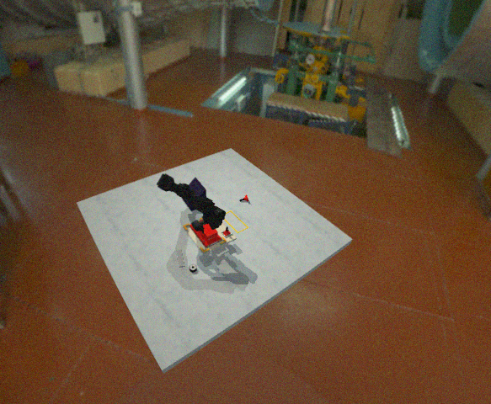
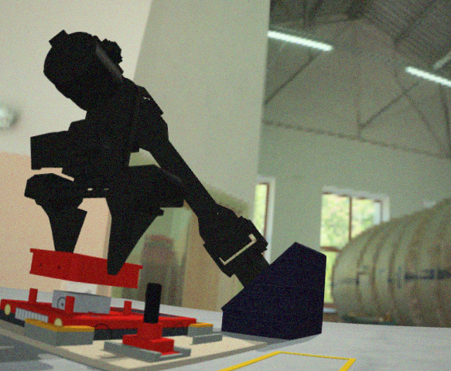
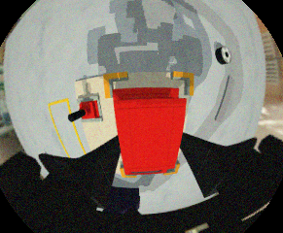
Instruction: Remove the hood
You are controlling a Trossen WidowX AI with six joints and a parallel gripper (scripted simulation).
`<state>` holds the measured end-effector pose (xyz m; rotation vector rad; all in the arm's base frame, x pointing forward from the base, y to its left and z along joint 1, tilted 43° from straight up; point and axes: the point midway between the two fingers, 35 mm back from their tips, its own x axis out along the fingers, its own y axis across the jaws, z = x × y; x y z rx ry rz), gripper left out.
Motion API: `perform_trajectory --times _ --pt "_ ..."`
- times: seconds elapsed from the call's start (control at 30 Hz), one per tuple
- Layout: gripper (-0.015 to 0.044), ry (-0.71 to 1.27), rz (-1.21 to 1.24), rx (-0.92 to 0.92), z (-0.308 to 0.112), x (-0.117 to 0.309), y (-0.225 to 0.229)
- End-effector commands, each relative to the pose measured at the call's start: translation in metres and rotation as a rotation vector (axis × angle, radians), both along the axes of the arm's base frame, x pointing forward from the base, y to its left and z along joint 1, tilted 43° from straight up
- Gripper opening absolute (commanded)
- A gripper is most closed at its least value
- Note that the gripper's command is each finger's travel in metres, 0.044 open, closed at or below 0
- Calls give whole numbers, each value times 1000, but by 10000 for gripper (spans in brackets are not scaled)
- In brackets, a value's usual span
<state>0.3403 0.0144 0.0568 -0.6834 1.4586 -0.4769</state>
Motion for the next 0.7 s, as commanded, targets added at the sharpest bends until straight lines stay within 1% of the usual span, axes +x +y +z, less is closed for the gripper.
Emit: perform_trajectory --times 0.0,0.27,0.33,0.67 --pt "0 -4 -1 5 9 0 9" --pt "0 -3 -2 5 32 -3 30" --pt "0 -4 5 5 21 -1 27" --pt "0 -2 8 27 -23 -10 86"
